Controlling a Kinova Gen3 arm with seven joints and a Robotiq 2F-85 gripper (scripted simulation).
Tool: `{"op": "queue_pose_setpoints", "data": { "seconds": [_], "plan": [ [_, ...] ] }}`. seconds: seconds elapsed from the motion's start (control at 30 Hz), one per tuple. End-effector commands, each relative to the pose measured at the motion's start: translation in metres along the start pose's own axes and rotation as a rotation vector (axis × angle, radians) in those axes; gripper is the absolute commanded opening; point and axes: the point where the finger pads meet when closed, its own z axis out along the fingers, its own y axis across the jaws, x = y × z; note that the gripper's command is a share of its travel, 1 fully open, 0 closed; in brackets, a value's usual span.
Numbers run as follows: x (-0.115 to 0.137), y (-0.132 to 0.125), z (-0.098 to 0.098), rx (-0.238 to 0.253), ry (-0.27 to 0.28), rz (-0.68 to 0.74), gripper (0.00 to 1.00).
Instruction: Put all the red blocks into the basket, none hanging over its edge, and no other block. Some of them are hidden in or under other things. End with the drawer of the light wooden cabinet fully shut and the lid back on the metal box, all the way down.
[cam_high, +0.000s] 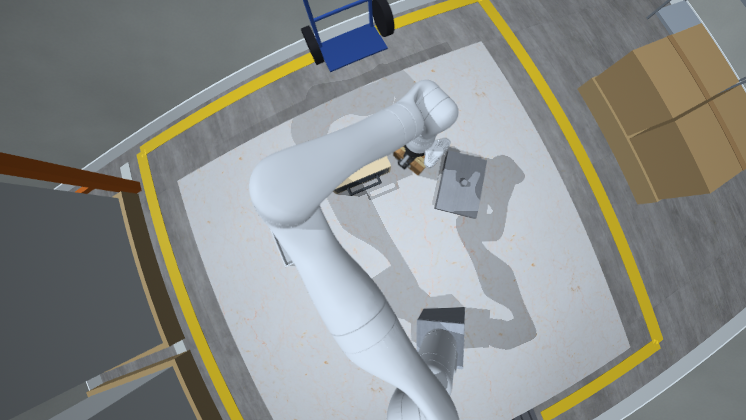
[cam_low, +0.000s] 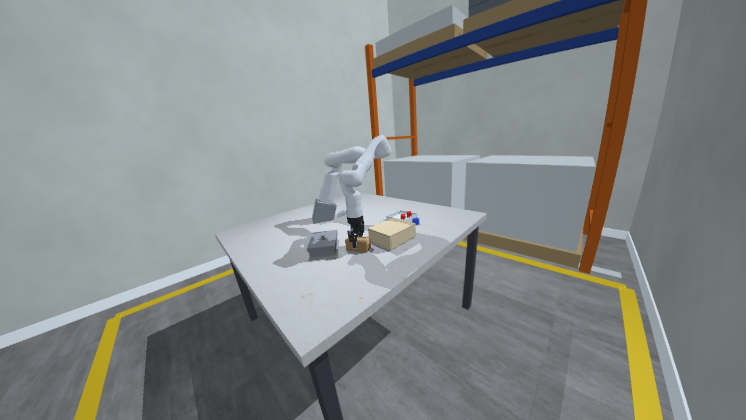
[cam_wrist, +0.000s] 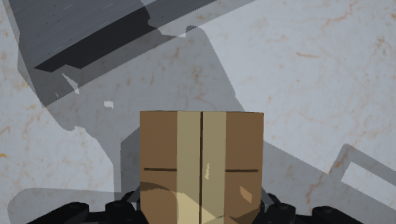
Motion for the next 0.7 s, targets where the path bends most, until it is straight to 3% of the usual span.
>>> {"op": "queue_pose_setpoints", "data": {
  "seconds": [0.0, 0.67],
  "plan": [
    [-0.0004, -0.0006, -0.0011, 0.001, -0.001, 0.0, 0.67],
    [-0.0004, -0.0006, -0.0054, 0.001, -0.001, 0.0, 0.67]
  ]
}}
